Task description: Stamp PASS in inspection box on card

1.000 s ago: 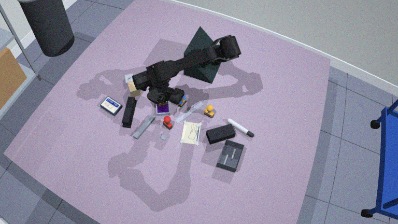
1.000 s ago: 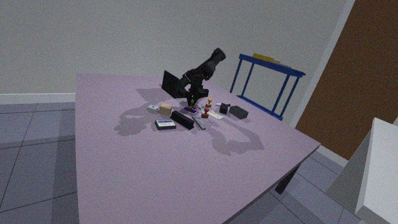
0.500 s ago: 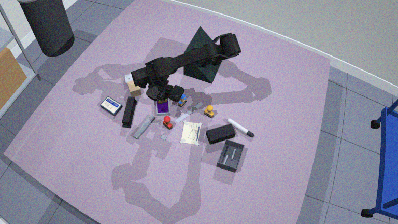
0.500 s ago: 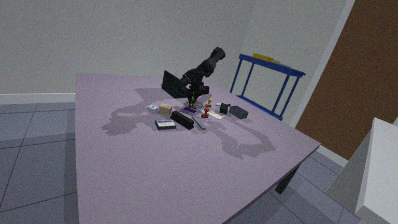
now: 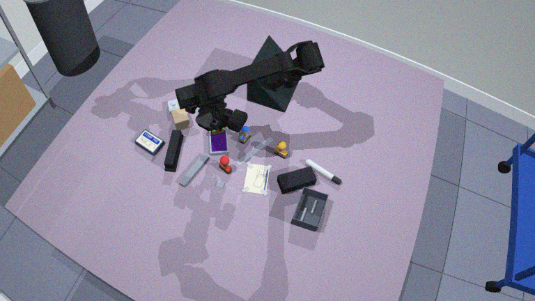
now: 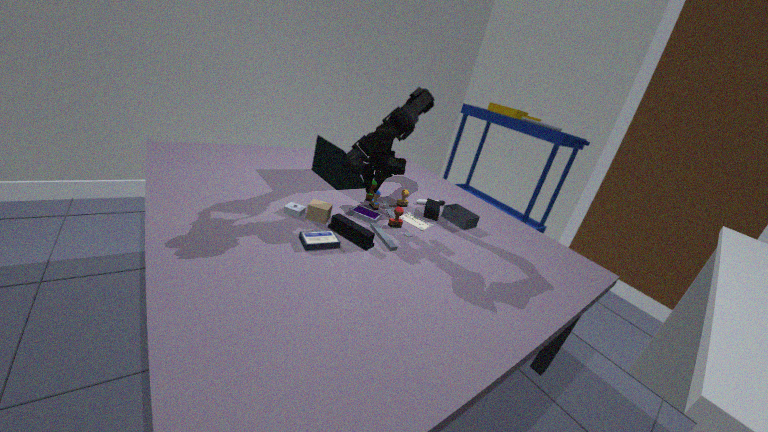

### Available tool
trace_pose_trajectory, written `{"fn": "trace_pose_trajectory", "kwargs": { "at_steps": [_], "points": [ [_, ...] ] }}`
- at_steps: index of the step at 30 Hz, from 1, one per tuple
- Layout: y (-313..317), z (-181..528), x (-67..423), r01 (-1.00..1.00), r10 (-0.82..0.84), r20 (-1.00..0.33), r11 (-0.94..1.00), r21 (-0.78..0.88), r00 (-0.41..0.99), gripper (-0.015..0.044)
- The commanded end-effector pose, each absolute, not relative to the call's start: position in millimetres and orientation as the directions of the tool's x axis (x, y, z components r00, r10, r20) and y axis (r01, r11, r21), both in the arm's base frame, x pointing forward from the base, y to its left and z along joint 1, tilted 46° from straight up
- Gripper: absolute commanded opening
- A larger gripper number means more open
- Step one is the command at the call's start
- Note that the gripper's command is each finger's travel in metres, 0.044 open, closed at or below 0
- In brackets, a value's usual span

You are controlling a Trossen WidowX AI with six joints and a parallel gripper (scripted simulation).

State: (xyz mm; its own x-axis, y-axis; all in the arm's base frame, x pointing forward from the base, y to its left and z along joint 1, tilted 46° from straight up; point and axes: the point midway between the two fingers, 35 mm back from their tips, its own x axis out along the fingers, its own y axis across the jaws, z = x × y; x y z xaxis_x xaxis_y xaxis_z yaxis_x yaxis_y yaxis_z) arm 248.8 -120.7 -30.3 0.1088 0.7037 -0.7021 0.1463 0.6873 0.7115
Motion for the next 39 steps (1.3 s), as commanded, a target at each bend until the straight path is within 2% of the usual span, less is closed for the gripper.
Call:
{"fn": "trace_pose_trajectory", "kwargs": {
  "at_steps": [1,5,16,29,39],
  "points": [
    [-126,-24,249,0.137,0.698,-0.708,0.694,0.706,0.111,0.0000],
    [-122,-18,256,0.090,0.695,-0.710,0.705,0.704,0.111,0.0000],
    [-83,32,304,-0.268,0.686,-0.719,0.718,0.642,0.113,0.0000],
    [-17,98,339,-0.649,0.704,-0.701,0.586,0.485,0.111,0.0000],
    [-13,102,340,-0.666,0.706,-0.700,0.575,0.475,0.111,0.0000]
  ]
}}
